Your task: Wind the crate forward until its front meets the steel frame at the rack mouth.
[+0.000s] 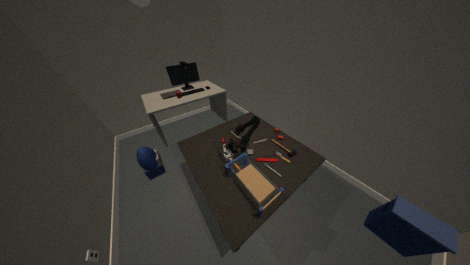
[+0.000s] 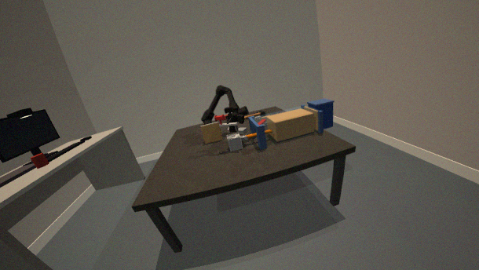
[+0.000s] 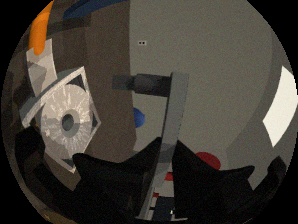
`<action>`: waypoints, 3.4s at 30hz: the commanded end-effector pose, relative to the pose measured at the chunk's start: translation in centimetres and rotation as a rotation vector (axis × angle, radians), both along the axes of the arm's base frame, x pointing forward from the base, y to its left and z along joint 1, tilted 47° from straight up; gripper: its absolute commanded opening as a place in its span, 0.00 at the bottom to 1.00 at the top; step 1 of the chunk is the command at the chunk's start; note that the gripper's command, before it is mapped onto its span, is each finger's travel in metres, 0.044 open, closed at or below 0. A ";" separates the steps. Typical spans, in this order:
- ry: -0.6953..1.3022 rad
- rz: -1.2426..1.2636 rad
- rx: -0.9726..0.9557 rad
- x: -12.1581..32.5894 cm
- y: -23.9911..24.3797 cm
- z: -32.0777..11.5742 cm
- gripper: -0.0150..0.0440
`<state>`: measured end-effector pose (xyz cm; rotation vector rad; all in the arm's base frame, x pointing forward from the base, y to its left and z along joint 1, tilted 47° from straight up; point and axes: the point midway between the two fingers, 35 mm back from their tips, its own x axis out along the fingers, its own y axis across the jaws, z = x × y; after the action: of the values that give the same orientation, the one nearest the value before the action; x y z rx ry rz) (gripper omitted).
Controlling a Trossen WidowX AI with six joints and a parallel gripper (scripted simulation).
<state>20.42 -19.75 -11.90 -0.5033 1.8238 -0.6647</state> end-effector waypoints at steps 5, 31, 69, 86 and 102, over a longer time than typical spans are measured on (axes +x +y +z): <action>-0.001 0.000 -0.040 0.0 -0.3 0.3 0.25; 0.008 0.023 -0.049 -3.4 2.9 1.3 0.25; 0.009 0.021 -0.048 -3.5 5.2 0.0 0.25; 0.011 0.019 -0.047 -3.4 6.0 -0.3 0.25; 0.015 0.016 -0.047 -3.4 6.4 -0.8 0.25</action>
<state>16.81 -13.32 -12.70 -0.5560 1.8256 -0.6868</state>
